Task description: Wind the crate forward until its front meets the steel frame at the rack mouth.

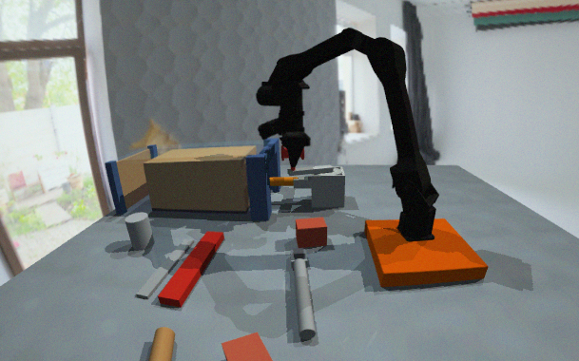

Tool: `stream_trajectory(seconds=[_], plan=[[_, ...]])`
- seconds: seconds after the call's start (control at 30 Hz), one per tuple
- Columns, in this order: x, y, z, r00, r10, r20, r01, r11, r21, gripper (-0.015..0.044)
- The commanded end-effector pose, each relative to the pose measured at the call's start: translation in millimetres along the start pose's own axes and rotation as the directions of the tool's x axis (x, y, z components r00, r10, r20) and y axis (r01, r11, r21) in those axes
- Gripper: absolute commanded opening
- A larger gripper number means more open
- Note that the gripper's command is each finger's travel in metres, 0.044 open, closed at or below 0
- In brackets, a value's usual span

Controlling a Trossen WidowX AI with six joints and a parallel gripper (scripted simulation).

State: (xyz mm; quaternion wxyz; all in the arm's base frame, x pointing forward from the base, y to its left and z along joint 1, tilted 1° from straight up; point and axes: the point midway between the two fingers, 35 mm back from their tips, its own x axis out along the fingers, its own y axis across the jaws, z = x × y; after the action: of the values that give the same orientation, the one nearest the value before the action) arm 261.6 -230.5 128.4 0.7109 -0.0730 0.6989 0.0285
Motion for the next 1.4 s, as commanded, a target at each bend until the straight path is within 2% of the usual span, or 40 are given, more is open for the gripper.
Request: stream_trajectory(seconds=[0.0, 1.37], plan=[[-1, 20, -5, 0.999, 0.039, -0.011, -0.039, 0.999, -0.007, 0.0000], [-2, 65, -41, 0.999, 0.042, -0.013, -0.042, 0.999, -0.007, 0.0000]])
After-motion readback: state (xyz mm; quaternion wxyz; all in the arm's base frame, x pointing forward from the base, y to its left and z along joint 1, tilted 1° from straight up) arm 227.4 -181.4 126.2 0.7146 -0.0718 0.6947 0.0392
